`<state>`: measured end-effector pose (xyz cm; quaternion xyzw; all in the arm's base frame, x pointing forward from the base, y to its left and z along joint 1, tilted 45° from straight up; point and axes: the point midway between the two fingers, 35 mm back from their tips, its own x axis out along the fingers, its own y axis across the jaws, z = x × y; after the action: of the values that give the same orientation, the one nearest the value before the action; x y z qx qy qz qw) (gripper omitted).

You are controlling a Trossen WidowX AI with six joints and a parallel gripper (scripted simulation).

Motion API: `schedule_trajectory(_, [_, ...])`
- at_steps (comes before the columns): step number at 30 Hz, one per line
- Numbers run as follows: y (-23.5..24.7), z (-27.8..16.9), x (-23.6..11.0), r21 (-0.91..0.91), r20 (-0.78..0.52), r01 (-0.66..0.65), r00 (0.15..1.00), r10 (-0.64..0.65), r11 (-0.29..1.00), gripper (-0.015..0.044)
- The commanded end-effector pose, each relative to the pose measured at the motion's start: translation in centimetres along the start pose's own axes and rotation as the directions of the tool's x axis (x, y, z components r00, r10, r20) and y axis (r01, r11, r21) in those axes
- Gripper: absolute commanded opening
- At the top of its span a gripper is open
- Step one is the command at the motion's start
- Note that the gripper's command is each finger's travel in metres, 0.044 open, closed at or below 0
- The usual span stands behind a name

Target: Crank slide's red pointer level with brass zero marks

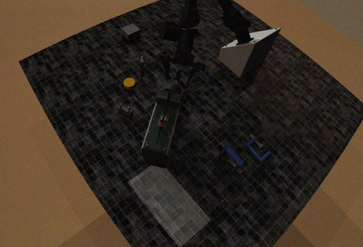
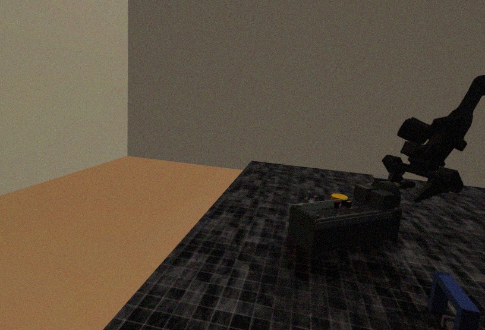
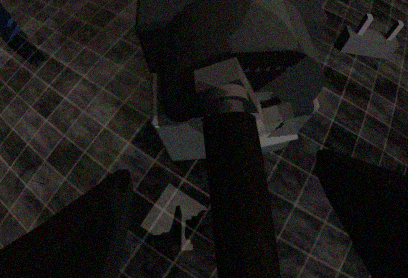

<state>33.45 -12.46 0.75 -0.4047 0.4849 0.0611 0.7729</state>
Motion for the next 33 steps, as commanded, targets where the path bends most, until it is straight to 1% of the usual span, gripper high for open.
schedule_trajectory(1, [0.0,0.1,-0.1,0.0,0.0,0.001,1.0,-0.001,1.0,0.044])
schedule_trajectory(10, [0.0,3.3,-3.3,0.001,0.001,-0.001,1.0,0.001,1.0,0.044])
schedule_trajectory(13, [0.0,3.7,-3.5,0.001,0.001,-0.002,1.0,0.002,1.0,0.044])
schedule_trajectory(21, [0.1,7.6,-7.4,-0.003,0.004,-0.006,1.0,0.006,1.0,0.044])
schedule_trajectory(24, [0.0,7.9,-7.2,0.004,0.001,0.001,1.0,-0.001,1.0,0.044])
schedule_trajectory(33, [-0.3,11.5,-4.1,0.097,-0.035,0.104,0.994,-0.102,0.99,0.044])
